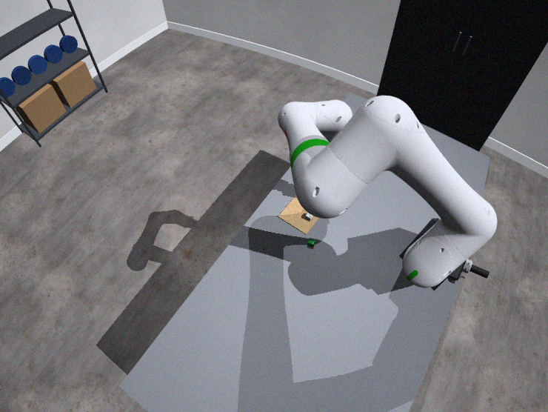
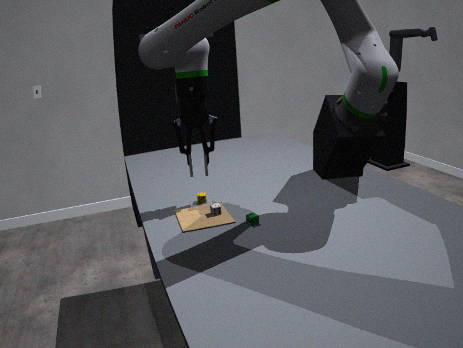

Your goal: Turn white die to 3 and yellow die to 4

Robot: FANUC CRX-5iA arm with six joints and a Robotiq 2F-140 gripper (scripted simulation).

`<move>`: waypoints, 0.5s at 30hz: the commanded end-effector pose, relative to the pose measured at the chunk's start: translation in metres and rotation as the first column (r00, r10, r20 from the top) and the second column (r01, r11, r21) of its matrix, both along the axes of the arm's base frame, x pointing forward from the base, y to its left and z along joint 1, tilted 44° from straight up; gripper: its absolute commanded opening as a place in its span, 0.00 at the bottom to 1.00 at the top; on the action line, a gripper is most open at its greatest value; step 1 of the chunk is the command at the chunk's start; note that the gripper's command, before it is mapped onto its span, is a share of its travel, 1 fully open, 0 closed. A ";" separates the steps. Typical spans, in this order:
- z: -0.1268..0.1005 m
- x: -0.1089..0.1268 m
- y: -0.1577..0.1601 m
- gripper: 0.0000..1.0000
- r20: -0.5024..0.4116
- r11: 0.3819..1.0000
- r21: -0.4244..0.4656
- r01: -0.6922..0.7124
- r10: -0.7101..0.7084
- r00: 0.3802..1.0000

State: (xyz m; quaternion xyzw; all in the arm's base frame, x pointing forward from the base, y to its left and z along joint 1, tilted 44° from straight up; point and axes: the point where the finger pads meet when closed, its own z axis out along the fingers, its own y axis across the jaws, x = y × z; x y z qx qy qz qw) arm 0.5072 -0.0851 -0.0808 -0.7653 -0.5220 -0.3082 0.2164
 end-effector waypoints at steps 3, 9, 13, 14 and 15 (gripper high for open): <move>0.000 0.000 0.000 0.25 0.000 1.000 0.000 0.000 0.000 1.000; 0.000 0.000 0.000 0.25 0.000 1.000 0.000 0.000 0.000 1.000; -0.001 0.000 0.001 0.25 0.000 1.000 0.000 0.000 0.000 1.000; -0.001 0.001 0.001 0.25 0.000 1.000 0.000 0.000 0.000 1.000; -0.002 0.001 0.001 0.25 0.000 1.000 0.000 0.000 0.000 1.000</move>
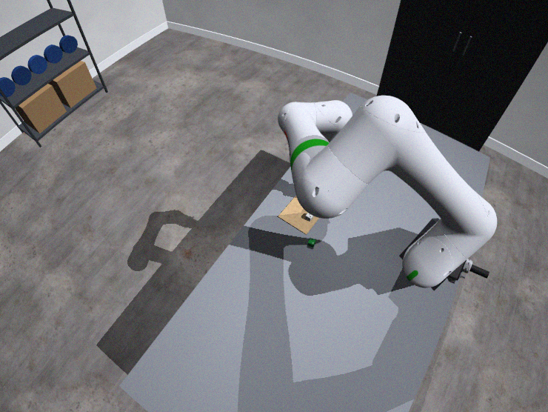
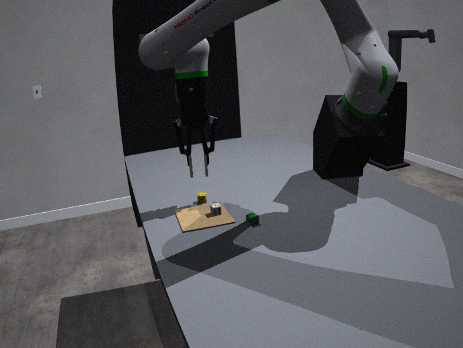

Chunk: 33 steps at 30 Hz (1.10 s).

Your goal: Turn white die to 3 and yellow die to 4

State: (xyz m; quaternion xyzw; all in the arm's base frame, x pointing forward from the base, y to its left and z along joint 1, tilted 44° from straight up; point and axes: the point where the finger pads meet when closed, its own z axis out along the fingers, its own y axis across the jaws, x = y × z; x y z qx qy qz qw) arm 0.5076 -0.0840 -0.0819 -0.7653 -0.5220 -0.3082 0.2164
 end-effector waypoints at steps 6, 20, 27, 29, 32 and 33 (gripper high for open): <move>-0.003 0.001 0.002 0.25 0.000 1.000 0.000 0.000 0.000 1.000; -0.016 0.005 0.014 0.25 0.000 1.000 0.000 0.000 0.000 1.000; -0.023 0.008 0.020 0.25 0.000 1.000 0.000 0.000 0.000 1.000; -0.025 0.009 0.022 0.25 0.000 1.000 0.000 0.000 0.000 1.000; -0.028 0.010 0.025 0.25 0.000 1.000 0.000 0.000 0.000 1.000; -0.029 0.010 0.026 0.25 0.000 1.000 0.000 0.000 0.000 1.000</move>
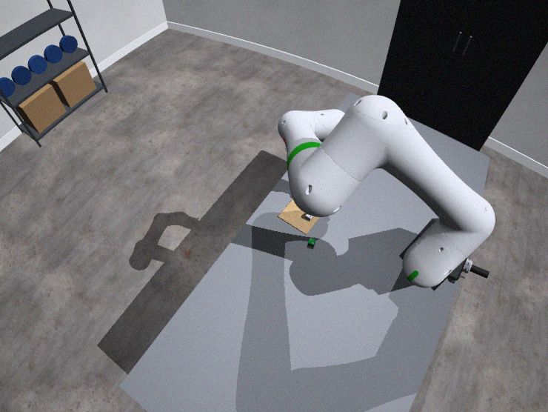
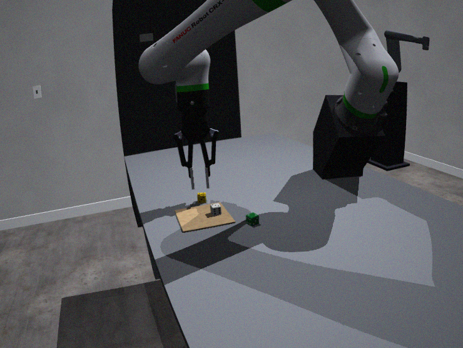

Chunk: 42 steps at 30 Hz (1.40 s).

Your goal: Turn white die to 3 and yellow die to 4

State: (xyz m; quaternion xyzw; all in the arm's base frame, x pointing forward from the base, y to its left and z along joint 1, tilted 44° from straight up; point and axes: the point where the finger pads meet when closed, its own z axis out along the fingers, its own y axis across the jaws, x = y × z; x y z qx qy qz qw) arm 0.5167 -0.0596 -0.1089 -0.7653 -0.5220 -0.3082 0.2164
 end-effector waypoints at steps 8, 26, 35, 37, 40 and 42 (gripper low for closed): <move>-0.006 0.002 0.005 0.25 0.000 1.000 0.000 0.000 0.000 1.000; -0.009 0.003 0.008 0.25 0.000 1.000 0.000 0.000 0.000 1.000; -0.009 0.003 0.008 0.25 0.000 1.000 0.000 0.000 0.000 1.000; -0.009 0.003 0.008 0.25 0.000 1.000 0.000 0.000 0.000 1.000; -0.009 0.003 0.008 0.25 0.000 1.000 0.000 0.000 0.000 1.000; -0.009 0.003 0.008 0.25 0.000 1.000 0.000 0.000 0.000 1.000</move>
